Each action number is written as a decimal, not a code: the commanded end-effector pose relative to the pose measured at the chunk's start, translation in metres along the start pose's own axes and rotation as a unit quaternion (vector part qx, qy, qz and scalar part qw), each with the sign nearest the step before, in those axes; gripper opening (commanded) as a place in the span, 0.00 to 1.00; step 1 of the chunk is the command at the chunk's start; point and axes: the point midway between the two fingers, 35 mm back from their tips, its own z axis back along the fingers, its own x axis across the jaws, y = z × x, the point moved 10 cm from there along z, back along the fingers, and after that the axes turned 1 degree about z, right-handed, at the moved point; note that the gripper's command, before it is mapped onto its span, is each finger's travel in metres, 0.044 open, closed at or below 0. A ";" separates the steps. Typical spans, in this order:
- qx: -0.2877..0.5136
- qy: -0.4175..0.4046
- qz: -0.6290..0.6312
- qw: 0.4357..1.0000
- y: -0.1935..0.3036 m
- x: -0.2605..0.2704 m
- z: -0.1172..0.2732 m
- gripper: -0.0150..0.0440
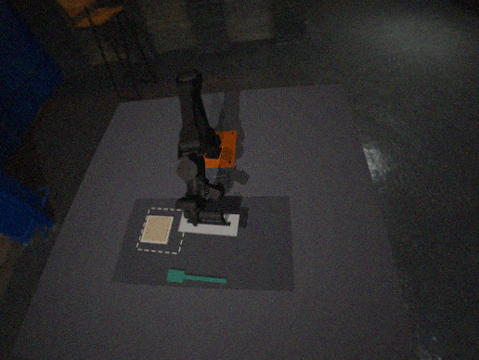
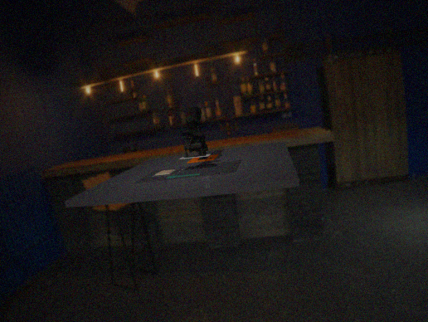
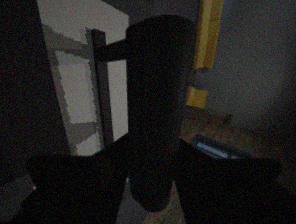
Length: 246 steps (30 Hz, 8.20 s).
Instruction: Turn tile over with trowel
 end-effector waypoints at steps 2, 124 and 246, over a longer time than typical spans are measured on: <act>0.002 0.012 -0.005 1.000 -0.001 -0.007 0.004 0.25; 0.014 -0.013 -0.003 1.000 0.328 0.000 -0.049 0.25; -0.034 0.015 0.051 0.998 0.362 0.006 -0.058 0.25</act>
